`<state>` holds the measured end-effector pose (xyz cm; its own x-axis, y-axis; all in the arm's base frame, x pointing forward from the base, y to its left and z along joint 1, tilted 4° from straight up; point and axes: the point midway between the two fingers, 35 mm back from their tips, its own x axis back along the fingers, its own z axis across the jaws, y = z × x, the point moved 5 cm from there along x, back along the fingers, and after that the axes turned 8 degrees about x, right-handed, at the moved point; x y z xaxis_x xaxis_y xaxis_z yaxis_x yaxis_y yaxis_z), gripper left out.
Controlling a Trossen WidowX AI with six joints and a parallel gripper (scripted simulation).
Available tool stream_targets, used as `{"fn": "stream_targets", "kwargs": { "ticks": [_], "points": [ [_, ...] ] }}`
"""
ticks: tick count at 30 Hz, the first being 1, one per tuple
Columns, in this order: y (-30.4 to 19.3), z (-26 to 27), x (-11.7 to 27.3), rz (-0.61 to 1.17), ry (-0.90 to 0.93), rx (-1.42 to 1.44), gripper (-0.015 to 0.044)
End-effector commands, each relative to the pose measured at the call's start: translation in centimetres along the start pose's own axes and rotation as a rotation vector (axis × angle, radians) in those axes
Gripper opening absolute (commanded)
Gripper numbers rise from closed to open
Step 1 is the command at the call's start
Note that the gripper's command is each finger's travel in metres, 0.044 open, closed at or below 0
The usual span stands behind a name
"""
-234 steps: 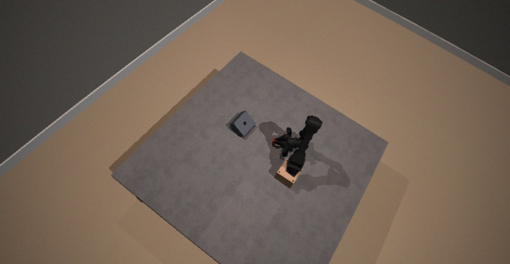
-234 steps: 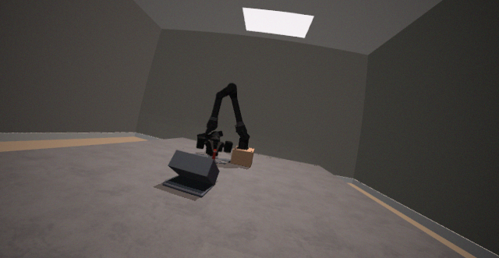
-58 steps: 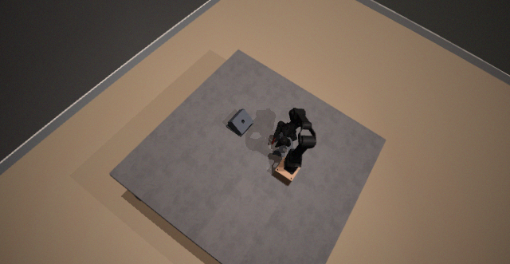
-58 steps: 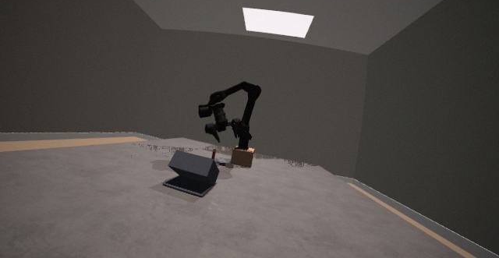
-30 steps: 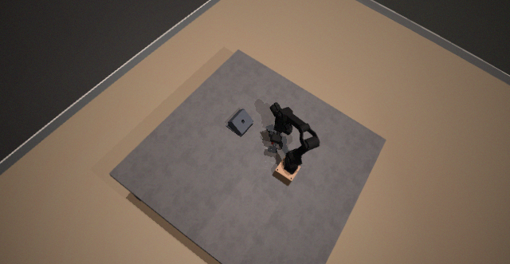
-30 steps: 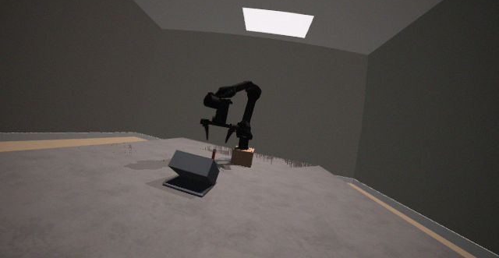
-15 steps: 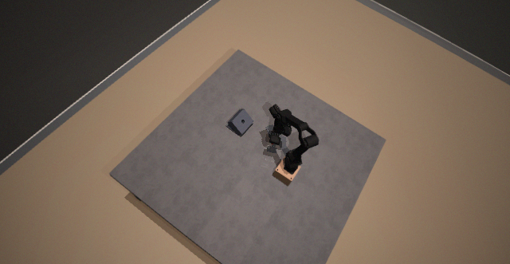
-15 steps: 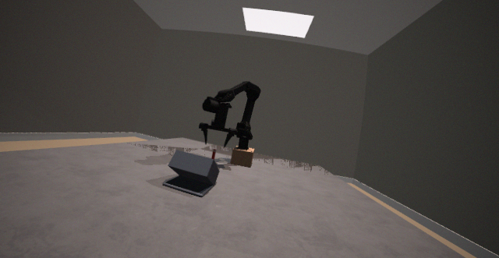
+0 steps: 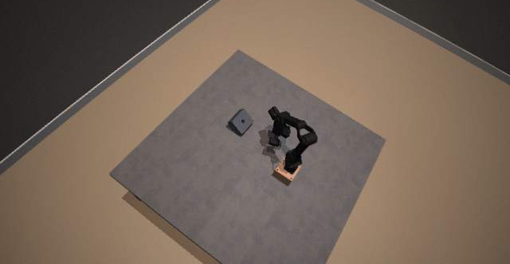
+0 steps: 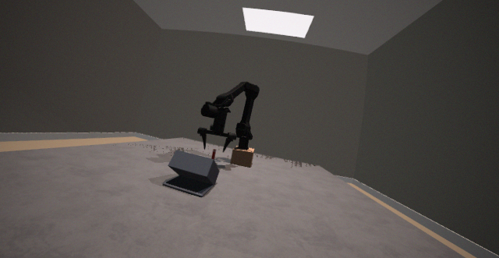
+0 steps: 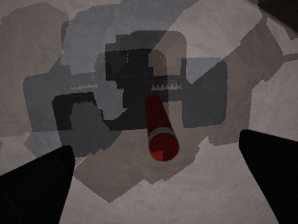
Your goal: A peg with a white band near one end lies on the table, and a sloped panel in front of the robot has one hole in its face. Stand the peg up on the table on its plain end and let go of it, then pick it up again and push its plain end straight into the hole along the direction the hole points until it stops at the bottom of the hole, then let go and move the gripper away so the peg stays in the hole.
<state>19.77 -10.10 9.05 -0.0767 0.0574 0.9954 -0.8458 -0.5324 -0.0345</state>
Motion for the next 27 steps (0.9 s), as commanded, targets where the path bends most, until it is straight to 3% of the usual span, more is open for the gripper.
{"fn": "stream_targets", "kwargs": {
  "ticks": [1,21,27],
  "points": [
    [0.1,-0.1,-0.7,-0.005,-0.001,-0.004,0.044],
    [0.2,-0.3,-3.7,-0.005,-0.002,-0.004,0.044],
    [0.1,-0.2,-3.3,-0.001,-0.002,-0.003,0.0282]
  ]
}}
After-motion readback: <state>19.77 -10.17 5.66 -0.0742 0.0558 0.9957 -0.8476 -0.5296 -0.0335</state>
